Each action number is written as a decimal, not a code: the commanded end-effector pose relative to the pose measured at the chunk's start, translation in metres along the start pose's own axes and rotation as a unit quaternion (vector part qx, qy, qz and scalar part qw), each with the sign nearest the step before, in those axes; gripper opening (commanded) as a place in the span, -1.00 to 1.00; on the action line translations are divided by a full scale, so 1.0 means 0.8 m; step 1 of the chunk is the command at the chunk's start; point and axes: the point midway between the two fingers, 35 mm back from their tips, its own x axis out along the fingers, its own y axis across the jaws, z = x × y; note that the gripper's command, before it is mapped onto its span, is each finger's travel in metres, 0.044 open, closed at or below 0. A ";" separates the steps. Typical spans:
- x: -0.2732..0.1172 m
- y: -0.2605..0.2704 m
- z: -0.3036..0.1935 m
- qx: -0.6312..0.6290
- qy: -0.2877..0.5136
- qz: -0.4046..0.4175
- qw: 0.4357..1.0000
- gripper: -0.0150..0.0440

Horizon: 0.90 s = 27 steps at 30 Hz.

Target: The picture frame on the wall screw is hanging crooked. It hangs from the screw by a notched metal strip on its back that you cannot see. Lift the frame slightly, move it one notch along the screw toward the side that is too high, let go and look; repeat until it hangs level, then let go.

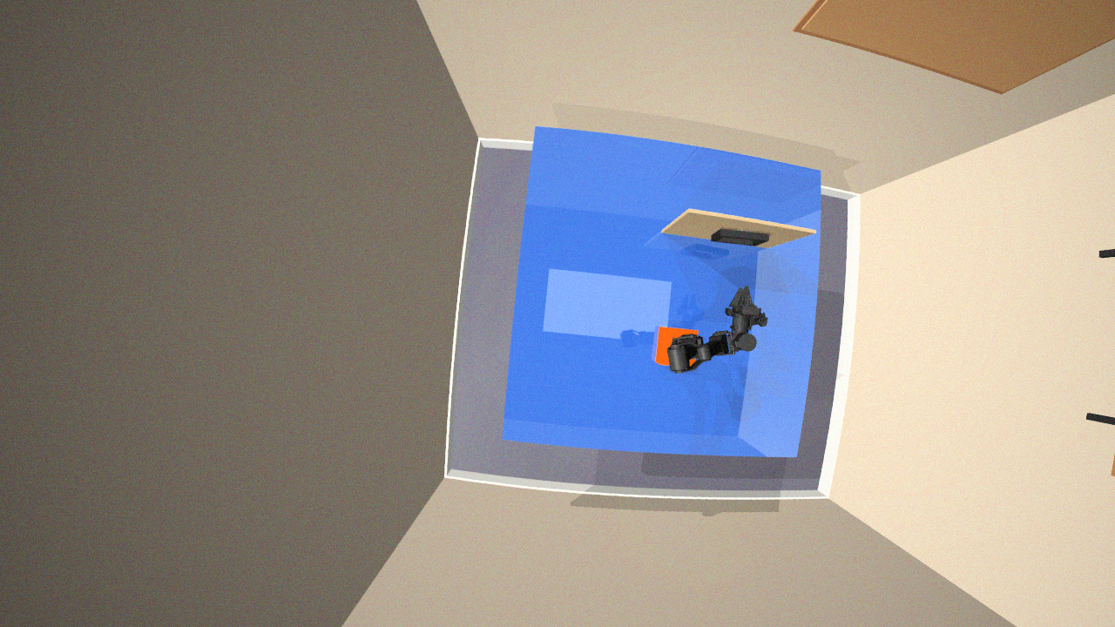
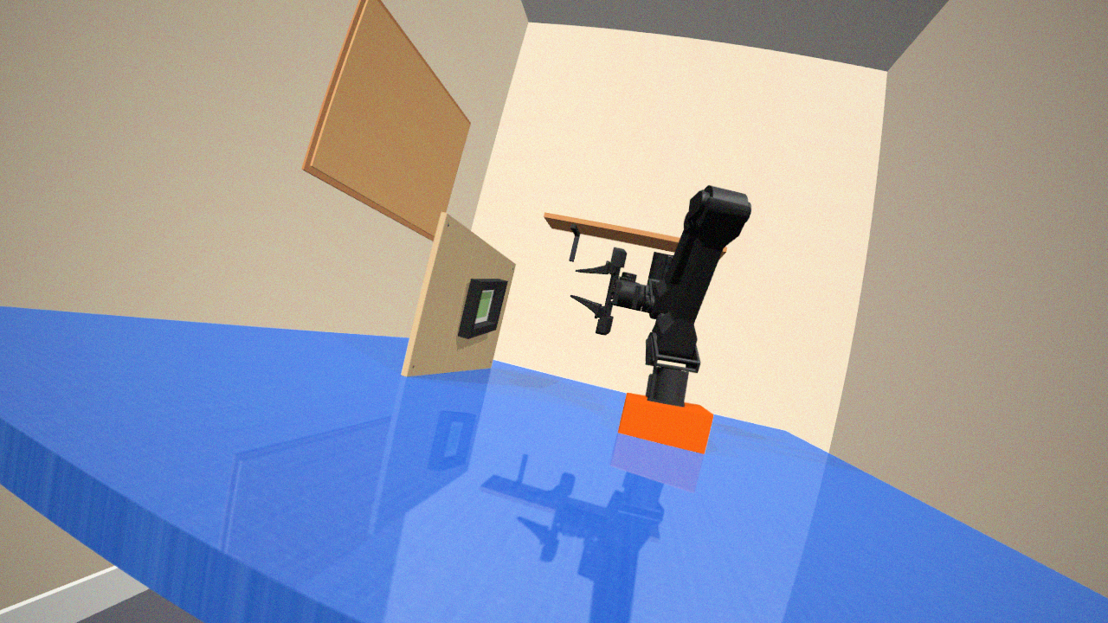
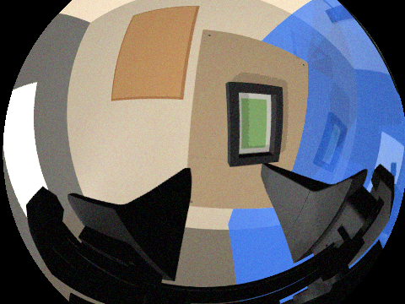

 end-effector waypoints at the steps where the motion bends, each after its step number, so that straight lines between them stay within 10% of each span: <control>1: 0.000 0.000 -0.001 -0.001 0.002 0.000 1.000 0.39; 27: 0.092 -0.050 -0.001 -0.001 0.001 0.003 1.000 0.39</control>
